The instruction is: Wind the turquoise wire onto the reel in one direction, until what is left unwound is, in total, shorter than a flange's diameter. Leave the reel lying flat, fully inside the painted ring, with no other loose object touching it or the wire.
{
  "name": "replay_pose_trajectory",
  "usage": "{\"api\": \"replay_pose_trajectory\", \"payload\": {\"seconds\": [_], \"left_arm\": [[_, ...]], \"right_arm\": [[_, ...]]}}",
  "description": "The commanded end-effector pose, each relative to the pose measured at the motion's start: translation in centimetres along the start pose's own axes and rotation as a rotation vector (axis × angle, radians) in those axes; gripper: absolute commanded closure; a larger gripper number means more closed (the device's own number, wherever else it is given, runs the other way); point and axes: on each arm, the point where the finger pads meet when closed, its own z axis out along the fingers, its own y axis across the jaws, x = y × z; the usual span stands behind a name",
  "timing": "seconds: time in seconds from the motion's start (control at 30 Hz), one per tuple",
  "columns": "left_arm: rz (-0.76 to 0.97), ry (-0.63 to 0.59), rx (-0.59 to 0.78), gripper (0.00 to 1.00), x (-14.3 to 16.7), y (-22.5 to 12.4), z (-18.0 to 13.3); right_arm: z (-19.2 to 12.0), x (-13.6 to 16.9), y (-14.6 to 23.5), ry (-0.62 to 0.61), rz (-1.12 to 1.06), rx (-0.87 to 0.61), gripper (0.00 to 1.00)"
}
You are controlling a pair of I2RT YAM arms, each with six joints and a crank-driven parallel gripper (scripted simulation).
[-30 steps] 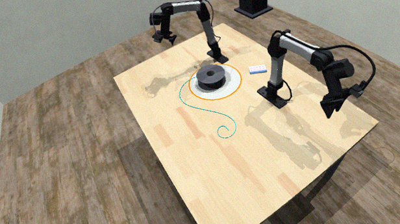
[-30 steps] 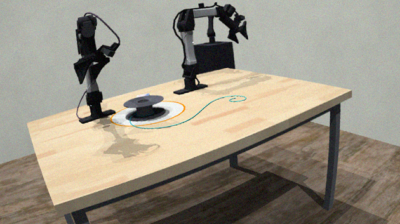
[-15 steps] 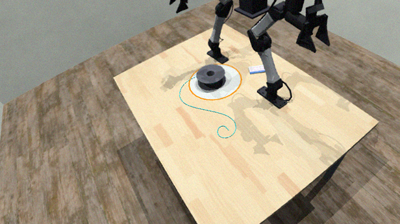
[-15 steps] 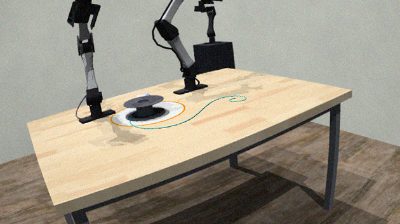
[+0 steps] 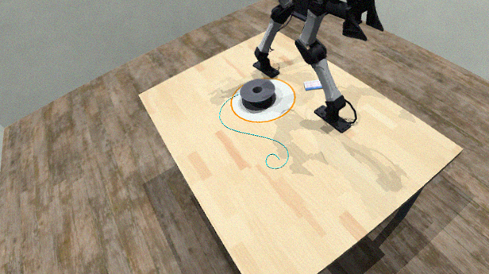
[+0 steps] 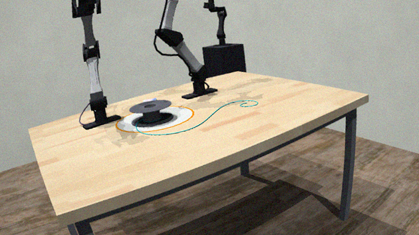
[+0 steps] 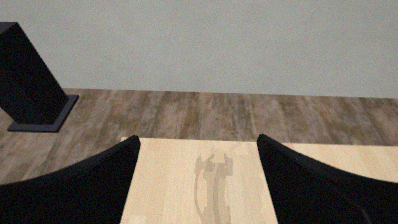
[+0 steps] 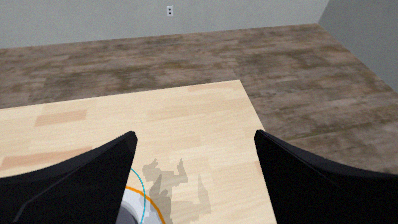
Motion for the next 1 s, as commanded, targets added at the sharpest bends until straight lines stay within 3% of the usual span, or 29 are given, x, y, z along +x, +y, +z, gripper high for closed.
{"api": "replay_pose_trajectory", "payload": {"seconds": [0.0, 0.13, 0.43, 0.73, 0.97], "left_arm": [[0.017, 0.023, -0.015, 0.00, 0.4, 0.4, 0.0], [0.017, 0.023, -0.008, 0.00, 0.4, 0.3, 0.0], [0.017, 0.024, 0.042, 0.00, 0.4, -0.5, 0.0], [0.017, 0.024, 0.043, 0.00, 0.5, -0.6, 0.4], [0.017, 0.024, 0.043, 0.00, 1.2, -0.7, 3.7]], "right_arm": [[0.1, -0.4, 0.1, -0.015, 0.044, -0.005, 0.00], [0.1, -0.4, 0.6, -0.016, 0.043, -0.037, 0.00], [-0.5, -0.6, 4.2, -0.021, 0.041, -0.265, 0.00], [-0.1, -0.5, 4.4, -0.021, 0.041, -0.270, 0.00], [3.1, 0.0, 5.3, -0.021, 0.041, -0.270, 0.00]]}}
